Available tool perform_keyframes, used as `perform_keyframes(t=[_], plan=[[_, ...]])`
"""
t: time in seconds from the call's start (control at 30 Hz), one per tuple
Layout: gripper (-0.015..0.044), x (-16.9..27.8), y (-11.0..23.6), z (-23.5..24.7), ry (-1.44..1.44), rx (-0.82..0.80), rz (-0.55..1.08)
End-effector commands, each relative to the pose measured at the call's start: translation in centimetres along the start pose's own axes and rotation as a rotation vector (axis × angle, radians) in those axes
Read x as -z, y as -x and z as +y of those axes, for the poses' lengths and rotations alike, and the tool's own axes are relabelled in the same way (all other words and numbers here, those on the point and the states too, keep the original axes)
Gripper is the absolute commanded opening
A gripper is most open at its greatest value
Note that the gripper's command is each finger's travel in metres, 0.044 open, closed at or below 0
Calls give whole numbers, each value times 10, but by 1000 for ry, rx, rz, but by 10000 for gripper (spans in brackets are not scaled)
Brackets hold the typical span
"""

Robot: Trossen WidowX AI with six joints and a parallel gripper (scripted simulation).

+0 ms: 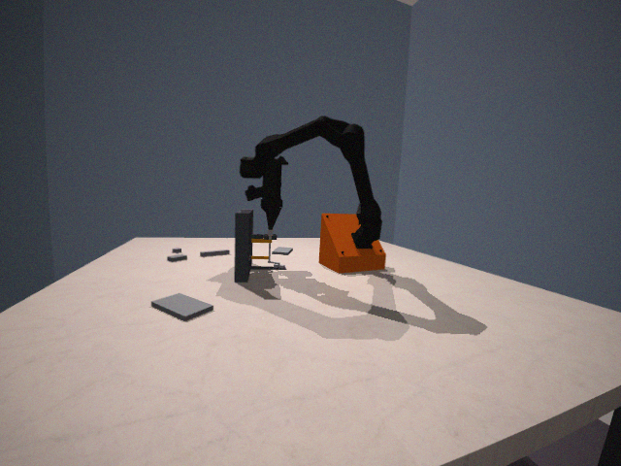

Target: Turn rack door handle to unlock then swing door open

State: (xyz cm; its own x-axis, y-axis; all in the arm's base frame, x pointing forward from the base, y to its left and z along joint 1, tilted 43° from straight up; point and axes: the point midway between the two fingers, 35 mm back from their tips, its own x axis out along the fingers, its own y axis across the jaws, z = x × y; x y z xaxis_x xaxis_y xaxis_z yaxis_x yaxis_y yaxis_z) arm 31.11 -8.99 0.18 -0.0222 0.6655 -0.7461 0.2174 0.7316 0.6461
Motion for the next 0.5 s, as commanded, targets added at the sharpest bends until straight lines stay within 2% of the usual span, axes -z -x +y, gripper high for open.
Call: perform_keyframes(t=[0.0,0.17,0.47], plan=[[242,1,-4,1,-3,-4,1],[111,1,-4,1,-3,-4,1],[51,1,-4,1,-3,-4,1]])
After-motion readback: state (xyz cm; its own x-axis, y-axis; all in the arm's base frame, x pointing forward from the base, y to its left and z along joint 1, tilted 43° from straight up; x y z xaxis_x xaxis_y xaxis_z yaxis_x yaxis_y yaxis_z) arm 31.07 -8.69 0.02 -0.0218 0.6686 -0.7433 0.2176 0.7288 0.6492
